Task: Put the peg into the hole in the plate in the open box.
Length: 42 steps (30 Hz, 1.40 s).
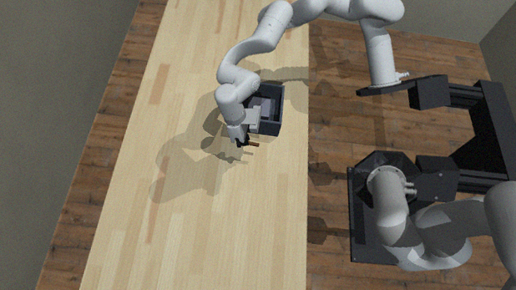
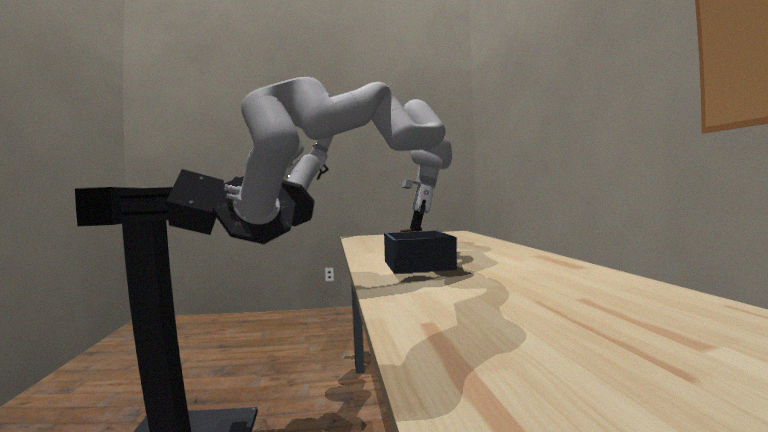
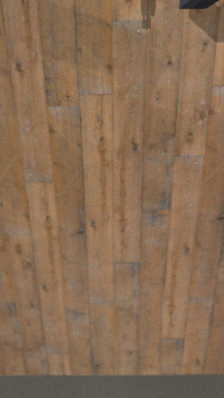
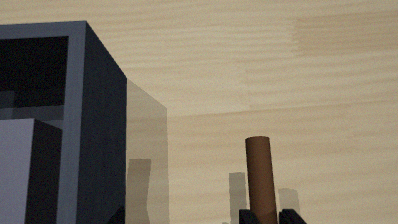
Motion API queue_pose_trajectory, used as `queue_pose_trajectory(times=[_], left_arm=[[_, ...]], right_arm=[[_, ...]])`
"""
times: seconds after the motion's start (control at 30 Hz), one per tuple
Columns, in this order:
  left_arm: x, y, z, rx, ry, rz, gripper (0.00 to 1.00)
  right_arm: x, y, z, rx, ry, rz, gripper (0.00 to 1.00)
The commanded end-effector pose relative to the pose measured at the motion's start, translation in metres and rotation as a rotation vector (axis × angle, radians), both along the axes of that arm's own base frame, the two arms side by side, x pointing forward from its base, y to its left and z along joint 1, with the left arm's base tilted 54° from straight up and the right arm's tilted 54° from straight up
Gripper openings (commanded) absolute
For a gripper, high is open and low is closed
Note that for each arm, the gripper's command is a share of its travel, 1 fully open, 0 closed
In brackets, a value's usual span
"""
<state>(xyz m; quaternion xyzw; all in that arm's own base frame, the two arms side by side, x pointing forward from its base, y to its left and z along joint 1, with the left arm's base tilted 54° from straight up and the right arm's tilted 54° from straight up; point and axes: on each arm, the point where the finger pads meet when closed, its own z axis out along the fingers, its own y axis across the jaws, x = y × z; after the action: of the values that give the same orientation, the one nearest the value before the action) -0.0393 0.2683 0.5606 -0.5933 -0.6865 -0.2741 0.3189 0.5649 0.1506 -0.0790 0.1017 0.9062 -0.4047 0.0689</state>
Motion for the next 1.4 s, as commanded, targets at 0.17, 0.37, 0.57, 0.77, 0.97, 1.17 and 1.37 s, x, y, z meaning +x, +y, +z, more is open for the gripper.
queue_pose_trajectory(times=[0.17,0.37,0.57,0.77,0.97,1.17,1.37], left_arm=[[-0.0003,-0.0006,0.0015,0.003,-0.002,0.0,1.0],[-0.0003,-0.0006,0.0015,0.003,-0.002,0.0,1.0],[-0.0003,-0.0006,0.0015,0.003,-0.002,0.0,1.0],[-0.0003,-0.0006,0.0015,0.003,-0.002,0.0,1.0],[-0.0003,-0.0006,0.0015,0.003,-0.002,0.0,1.0],[-0.0003,-0.0006,0.0015,0.003,-0.002,0.0,1.0],[-0.0003,-0.0006,0.0015,0.003,-0.002,0.0,1.0]], right_arm=[[0.0001,0.0042,0.001,-0.049,-0.16,0.177,0.0],[0.0001,0.0042,0.0009,-0.087,-0.26,0.286,0.0],[-0.0001,0.0041,0.0006,-0.139,-0.404,0.444,0.0],[-0.0002,0.0038,0.0005,-0.19,-0.54,0.593,0.0],[-0.0002,0.0039,0.0005,-0.22,-0.627,0.688,0.0],[-0.0002,0.0034,0.0005,-0.267,-0.751,0.823,0.0],[-0.0001,0.0032,0.0005,-0.308,-0.859,0.941,0.0]])
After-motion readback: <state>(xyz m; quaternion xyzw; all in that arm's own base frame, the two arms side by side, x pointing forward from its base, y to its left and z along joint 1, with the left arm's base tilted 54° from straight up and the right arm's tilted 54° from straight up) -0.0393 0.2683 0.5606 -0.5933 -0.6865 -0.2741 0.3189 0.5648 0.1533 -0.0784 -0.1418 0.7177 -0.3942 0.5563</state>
